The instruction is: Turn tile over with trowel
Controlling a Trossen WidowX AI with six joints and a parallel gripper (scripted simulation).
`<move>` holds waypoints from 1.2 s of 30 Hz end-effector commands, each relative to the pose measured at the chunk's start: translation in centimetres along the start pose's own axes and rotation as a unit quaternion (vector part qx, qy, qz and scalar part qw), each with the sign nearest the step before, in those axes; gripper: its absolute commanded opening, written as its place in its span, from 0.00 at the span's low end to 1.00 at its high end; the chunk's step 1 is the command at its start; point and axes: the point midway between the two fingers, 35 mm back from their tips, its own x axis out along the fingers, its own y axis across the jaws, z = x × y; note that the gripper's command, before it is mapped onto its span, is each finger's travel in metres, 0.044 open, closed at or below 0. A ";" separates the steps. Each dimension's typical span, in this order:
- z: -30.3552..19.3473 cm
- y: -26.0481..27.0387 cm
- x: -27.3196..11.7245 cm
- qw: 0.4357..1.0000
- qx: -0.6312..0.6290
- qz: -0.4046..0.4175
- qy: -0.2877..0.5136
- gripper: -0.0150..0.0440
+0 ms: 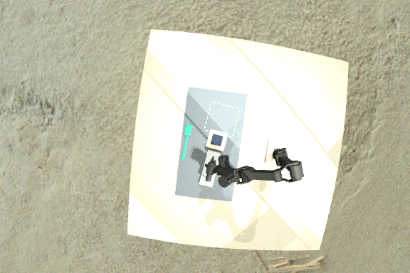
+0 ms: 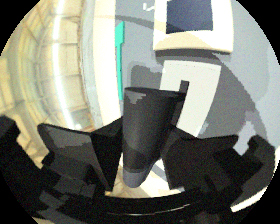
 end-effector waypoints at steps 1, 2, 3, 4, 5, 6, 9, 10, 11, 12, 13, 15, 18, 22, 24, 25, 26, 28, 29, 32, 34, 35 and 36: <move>0.0 0.0 0.0 1.000 0.005 0.005 0.001 0.25; 0.1 0.0 0.0 1.000 0.005 0.005 0.001 0.25; 0.3 0.0 0.0 1.000 0.005 0.005 0.001 0.25; 0.4 0.0 0.0 1.000 0.005 0.005 0.001 0.25; 0.6 0.0 0.0 1.000 0.005 0.005 0.001 0.25; 0.8 0.1 0.0 1.000 0.005 0.004 0.001 0.25; 1.3 0.1 0.0 1.000 0.005 0.004 0.000 0.25; 1.4 0.1 0.0 1.000 0.005 0.004 0.000 0.25; 1.6 0.1 0.0 1.000 0.005 0.004 0.000 0.25; 1.7 0.2 0.0 1.000 0.005 0.004 0.000 0.25; 1.9 0.2 0.0 1.000 0.004 0.004 0.000 0.25; 2.2 0.2 0.0 1.000 0.004 0.004 0.000 0.25; 2.6 0.2 -0.1 1.000 0.003 0.004 0.000 0.25; 3.2 0.3 -0.1 1.000 0.003 0.004 0.000 0.25; 3.6 0.3 -0.1 1.000 0.003 0.004 0.000 0.25; 3.7 0.3 -0.1 1.000 0.003 0.005 0.000 0.25; 3.9 0.3 -0.1 1.000 0.003 0.005 0.000 0.25; 4.2 0.3 -0.2 1.000 0.003 0.005 0.000 0.25; 4.3 0.3 -0.2 1.000 0.004 0.005 0.000 0.25; 4.8 0.3 -0.2 1.000 0.004 0.005 0.000 0.25; 5.1 0.3 -0.3 1.000 0.004 0.005 -0.001 0.25; 5.1 0.3 -0.3 1.000 0.004 0.005 -0.001 0.25; 5.2 0.3 -0.3 1.000 0.004 0.005 -0.001 0.25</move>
